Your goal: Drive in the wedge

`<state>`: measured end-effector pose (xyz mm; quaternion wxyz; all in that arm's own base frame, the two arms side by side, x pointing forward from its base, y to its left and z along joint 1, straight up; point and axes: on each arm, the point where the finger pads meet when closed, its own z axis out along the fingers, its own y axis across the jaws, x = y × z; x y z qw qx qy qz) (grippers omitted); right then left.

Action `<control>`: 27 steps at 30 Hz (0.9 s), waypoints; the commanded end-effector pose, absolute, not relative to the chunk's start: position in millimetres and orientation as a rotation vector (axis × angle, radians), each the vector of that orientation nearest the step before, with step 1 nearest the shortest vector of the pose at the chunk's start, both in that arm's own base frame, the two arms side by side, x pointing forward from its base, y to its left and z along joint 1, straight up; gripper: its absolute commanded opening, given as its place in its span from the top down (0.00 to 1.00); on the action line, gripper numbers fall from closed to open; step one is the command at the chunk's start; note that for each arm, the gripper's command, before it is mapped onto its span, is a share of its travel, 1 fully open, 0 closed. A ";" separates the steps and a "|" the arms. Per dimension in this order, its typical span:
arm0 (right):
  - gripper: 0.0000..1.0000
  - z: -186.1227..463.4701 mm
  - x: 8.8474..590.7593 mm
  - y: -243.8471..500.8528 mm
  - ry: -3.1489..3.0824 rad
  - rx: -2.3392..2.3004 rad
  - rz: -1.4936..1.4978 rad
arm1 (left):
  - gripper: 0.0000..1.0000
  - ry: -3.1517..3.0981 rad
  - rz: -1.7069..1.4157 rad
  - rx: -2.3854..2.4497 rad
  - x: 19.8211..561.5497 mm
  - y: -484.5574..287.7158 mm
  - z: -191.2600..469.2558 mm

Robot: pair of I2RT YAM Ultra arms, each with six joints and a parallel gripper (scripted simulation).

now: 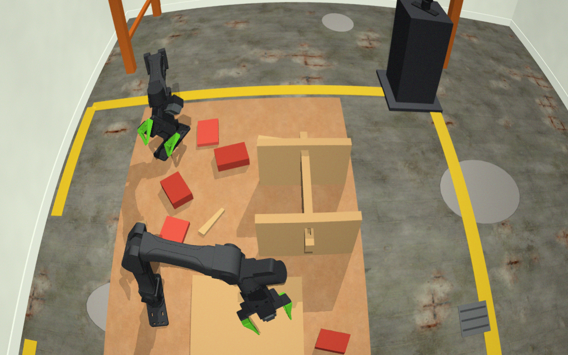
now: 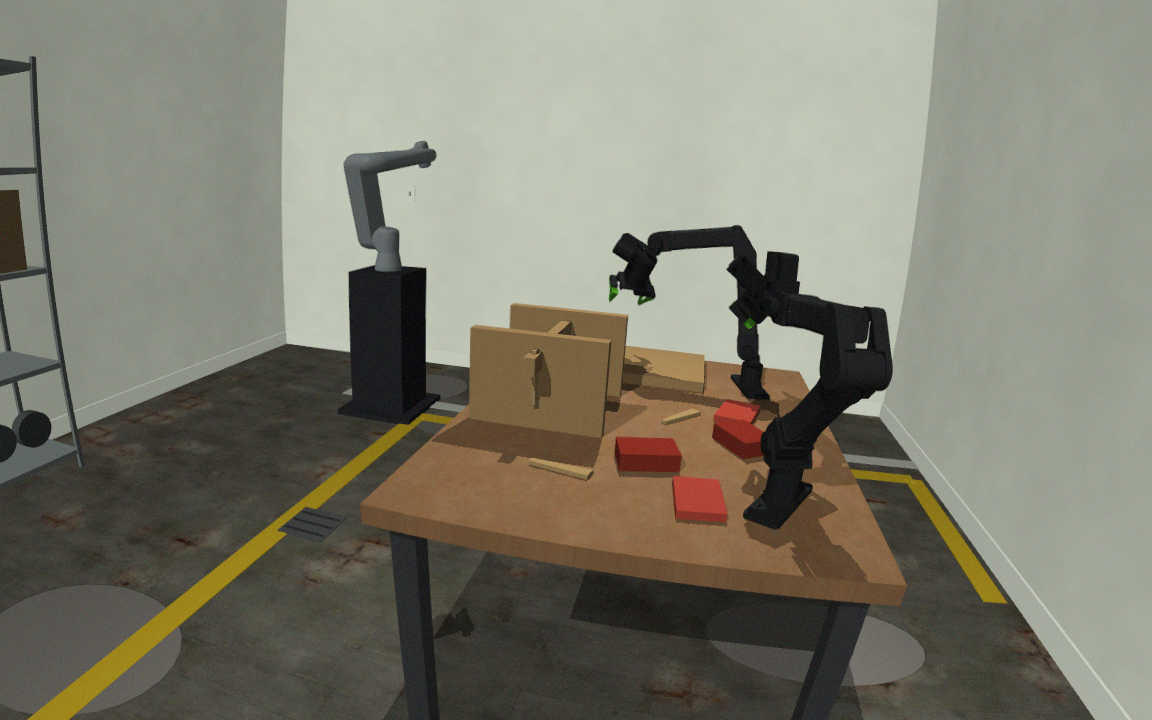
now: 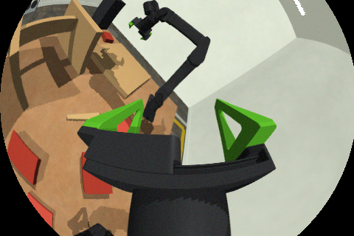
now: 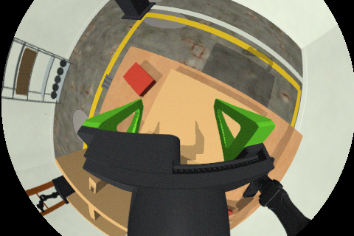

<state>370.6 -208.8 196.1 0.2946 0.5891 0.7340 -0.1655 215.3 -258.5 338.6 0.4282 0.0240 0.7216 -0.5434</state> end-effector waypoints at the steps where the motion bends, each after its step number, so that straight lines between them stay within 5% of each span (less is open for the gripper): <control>1: 0.00 216.4 389.1 -194.9 1.972 1.381 -0.331 | 0.00 1.736 -1.221 0.099 237.9 -245.8 358.4; 27: 0.00 321.8 418.9 -87.2 1.875 0.563 -0.049 | 0.00 1.583 -0.549 0.057 340.3 -127.2 397.2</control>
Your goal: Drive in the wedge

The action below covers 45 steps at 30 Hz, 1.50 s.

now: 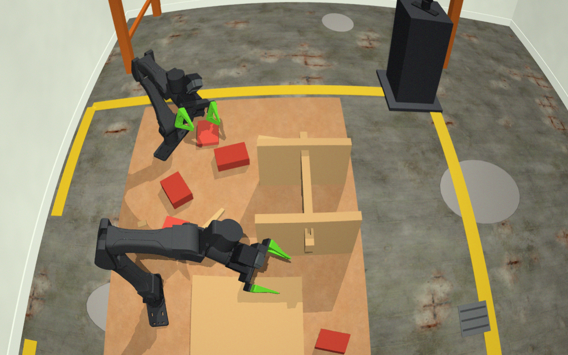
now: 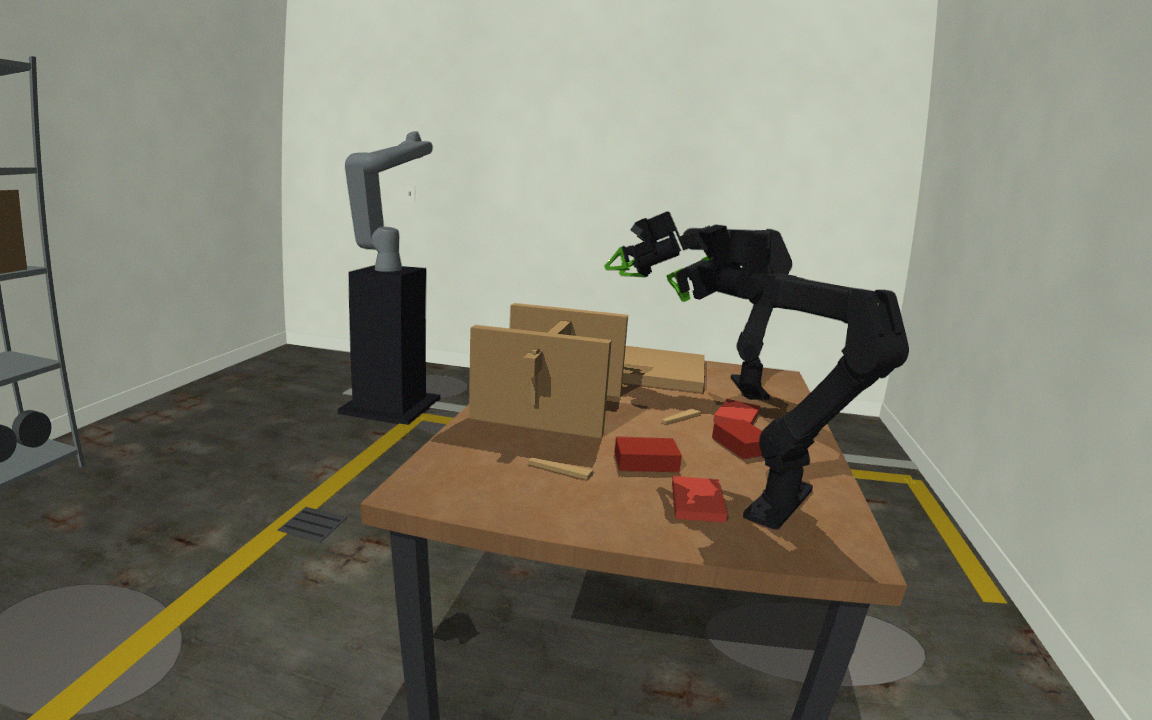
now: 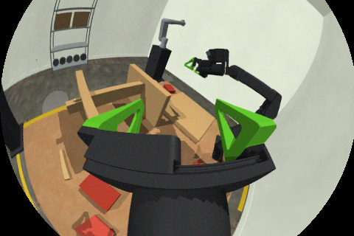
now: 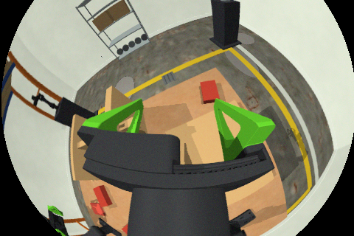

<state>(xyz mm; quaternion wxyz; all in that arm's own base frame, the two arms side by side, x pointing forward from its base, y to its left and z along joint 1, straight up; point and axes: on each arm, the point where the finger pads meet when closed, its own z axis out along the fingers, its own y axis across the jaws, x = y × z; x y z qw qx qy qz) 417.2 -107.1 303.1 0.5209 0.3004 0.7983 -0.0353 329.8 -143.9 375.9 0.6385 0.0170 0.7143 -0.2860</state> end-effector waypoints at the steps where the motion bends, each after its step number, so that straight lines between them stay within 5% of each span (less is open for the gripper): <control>1: 0.00 327.1 418.3 -82.1 1.862 0.527 -0.043 | 0.00 1.579 -0.518 0.055 343.6 -120.9 398.8; 20: 0.00 411.6 382.1 1.4 1.549 -0.028 -0.009 | 0.00 1.549 0.002 0.031 380.7 -5.9 420.8; 30: 0.00 437.7 369.1 5.9 1.503 -0.012 0.018 | 0.00 1.497 0.012 -0.018 377.4 8.0 437.4; 31: 0.00 419.8 376.0 1.6 1.544 -0.002 0.005 | 0.41 1.500 -0.006 0.001 377.2 -0.8 436.7; 45: 0.00 405.0 383.4 3.9 1.582 -0.009 -0.003 | 0.41 1.498 -0.005 0.003 378.6 -1.2 438.4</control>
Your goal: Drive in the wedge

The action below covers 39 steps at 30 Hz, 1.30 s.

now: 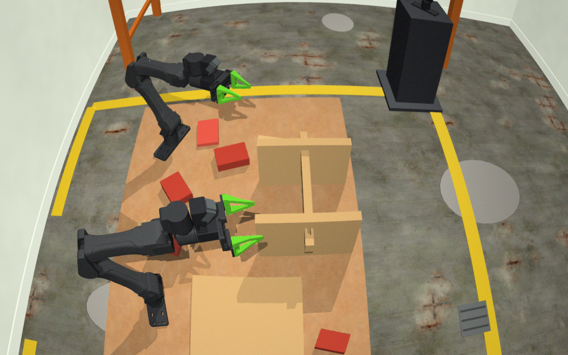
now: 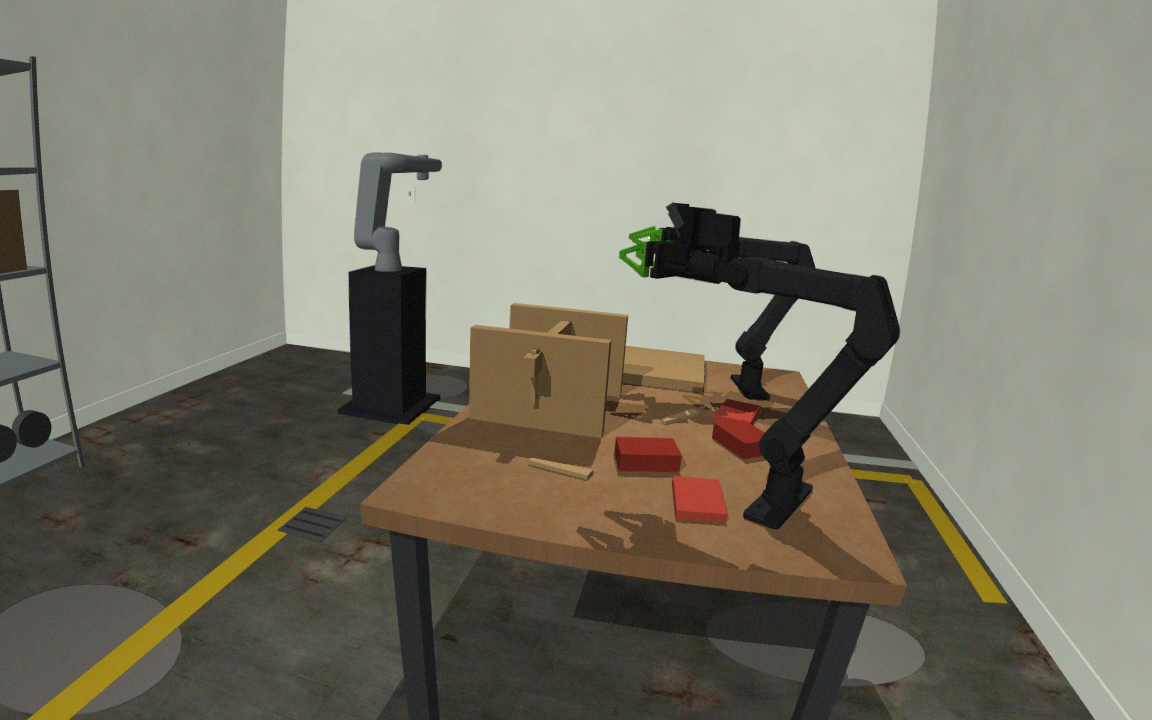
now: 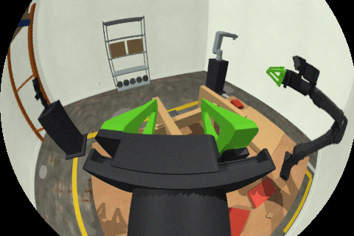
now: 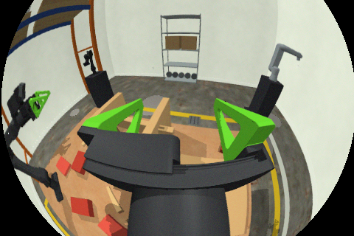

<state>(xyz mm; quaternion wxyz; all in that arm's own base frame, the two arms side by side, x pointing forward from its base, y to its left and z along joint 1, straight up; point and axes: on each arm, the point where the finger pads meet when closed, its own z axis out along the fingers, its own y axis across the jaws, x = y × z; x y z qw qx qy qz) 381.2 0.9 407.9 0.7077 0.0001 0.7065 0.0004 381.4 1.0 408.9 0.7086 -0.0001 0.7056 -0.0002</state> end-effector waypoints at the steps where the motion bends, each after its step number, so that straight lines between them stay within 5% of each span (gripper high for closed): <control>1: 0.00 405.0 383.4 3.9 1.582 -0.009 -0.003 | 0.41 1.498 -0.005 0.003 378.6 -1.2 438.4; 2: 0.00 405.0 383.4 3.9 1.582 -0.009 -0.003 | 0.41 1.498 -0.005 0.003 378.6 -1.2 438.4; 3: 0.42 407.3 381.4 1.8 1.576 -0.002 -0.003 | 0.41 1.498 -0.005 0.003 378.6 -1.2 438.4; 19: 0.42 394.9 386.6 0.2 1.605 -0.002 -0.011 | 0.41 1.527 0.002 0.003 379.7 0.1 430.3; 39: 0.42 370.4 436.4 22.8 1.934 0.129 0.068 | 0.41 1.920 -0.023 -0.194 444.5 9.0 383.7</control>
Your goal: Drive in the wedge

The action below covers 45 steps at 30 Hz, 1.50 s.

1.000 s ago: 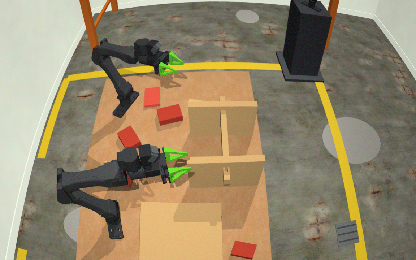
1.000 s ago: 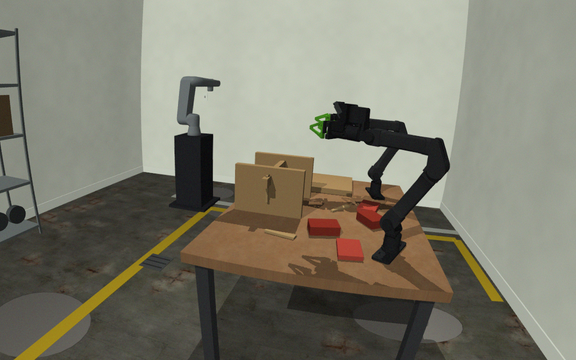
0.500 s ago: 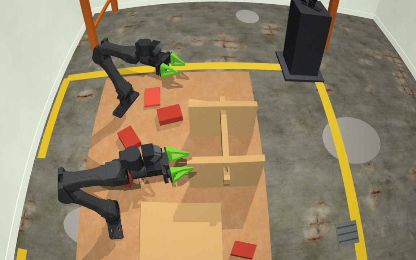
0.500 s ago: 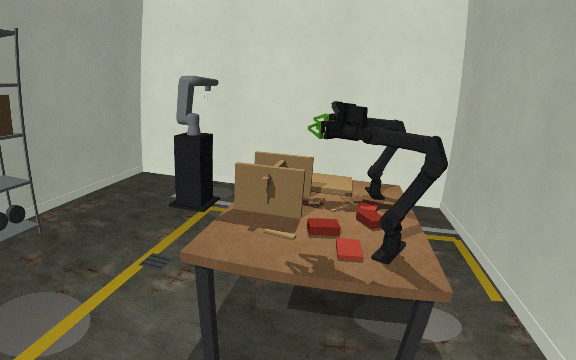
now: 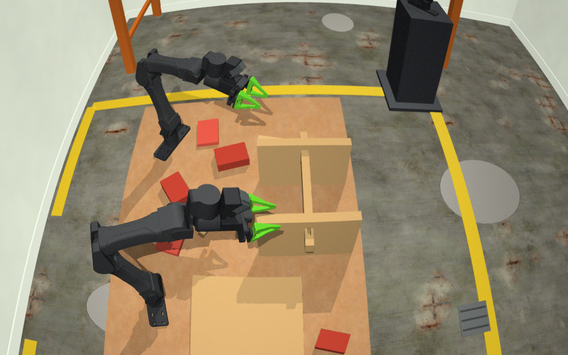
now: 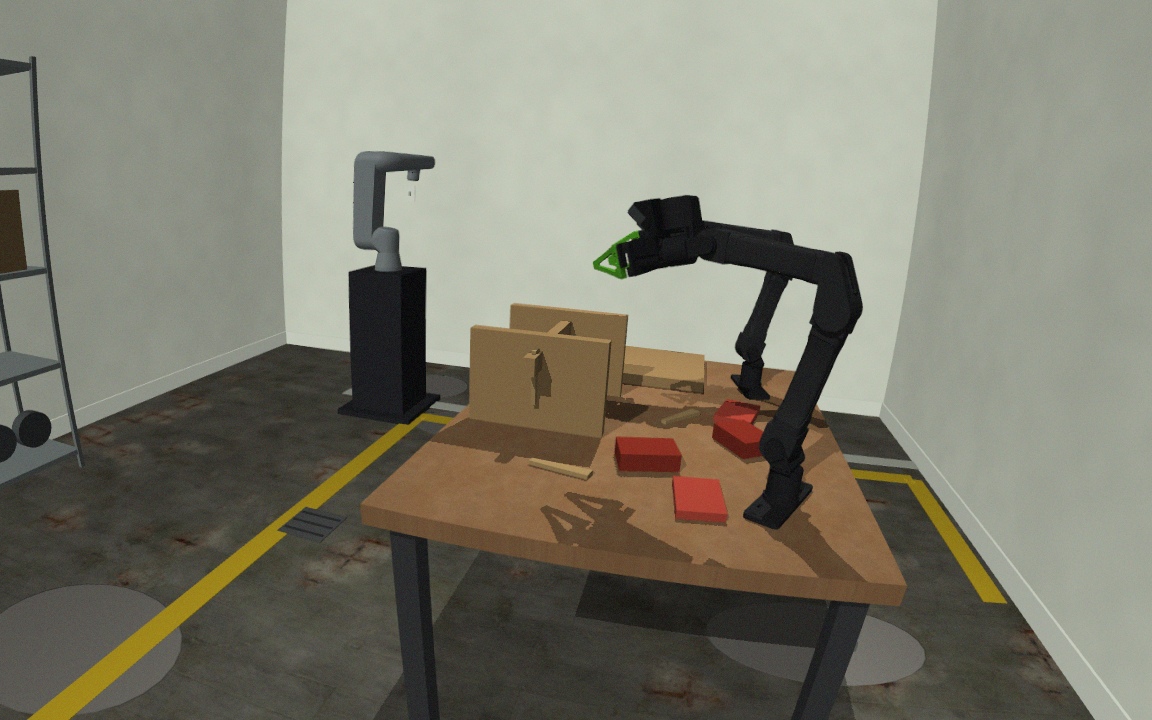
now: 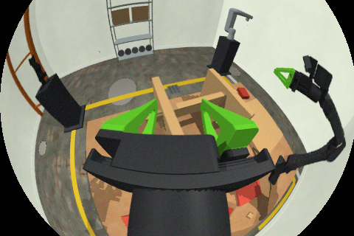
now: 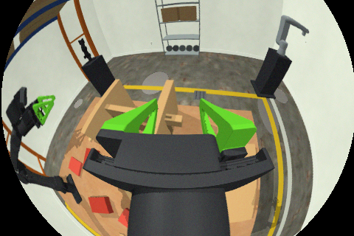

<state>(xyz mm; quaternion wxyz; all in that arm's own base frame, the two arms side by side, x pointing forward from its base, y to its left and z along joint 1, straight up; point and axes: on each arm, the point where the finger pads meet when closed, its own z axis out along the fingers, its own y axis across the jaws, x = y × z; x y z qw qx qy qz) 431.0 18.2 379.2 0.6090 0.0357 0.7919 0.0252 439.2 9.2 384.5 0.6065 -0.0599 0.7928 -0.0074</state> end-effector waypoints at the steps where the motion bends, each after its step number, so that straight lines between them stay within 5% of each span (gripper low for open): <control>1: 0.42 366.0 440.6 26.4 1.967 0.140 0.072 | 0.41 1.966 -0.021 -0.209 449.4 7.8 373.2; 3: 0.42 359.4 447.6 31.3 2.023 0.160 0.071 | 0.41 2.110 0.002 -0.253 454.6 11.5 326.4; 6: 0.42 313.2 454.2 39.4 2.181 0.184 0.049 | 0.41 2.093 0.000 -0.298 462.2 12.5 358.6; 9: 0.42 344.7 462.0 48.1 2.163 0.209 0.062 | 0.41 2.317 0.057 -0.350 468.9 17.9 267.5; 12: 0.42 270.2 463.9 56.1 2.371 0.222 0.000 | 0.41 2.322 0.065 -0.404 472.8 17.4 301.1; 14: 0.42 270.2 463.9 56.1 2.371 0.222 0.000 | 0.41 2.322 0.065 -0.404 472.8 17.4 301.1; 15: 0.42 328.6 472.0 45.2 2.228 0.239 0.040 | 0.41 2.292 0.065 -0.406 482.1 26.2 303.6; 26: 0.42 261.6 479.8 79.3 2.501 0.268 -0.056 | 0.41 2.495 0.162 -0.529 499.4 22.3 257.4; 27: 0.42 301.6 487.7 74.0 2.388 0.282 -0.014 | 0.41 2.469 0.158 -0.540 499.3 31.2 263.1; 37: 0.42 265.6 490.0 94.3 2.516 0.284 -0.072 | 0.41 2.619 0.237 -0.584 500.3 25.6 217.6; 45: 0.42 254.3 493.9 102.1 2.546 0.282 -0.098 | 0.41 2.487 0.190 -0.602 520.3 27.7 257.5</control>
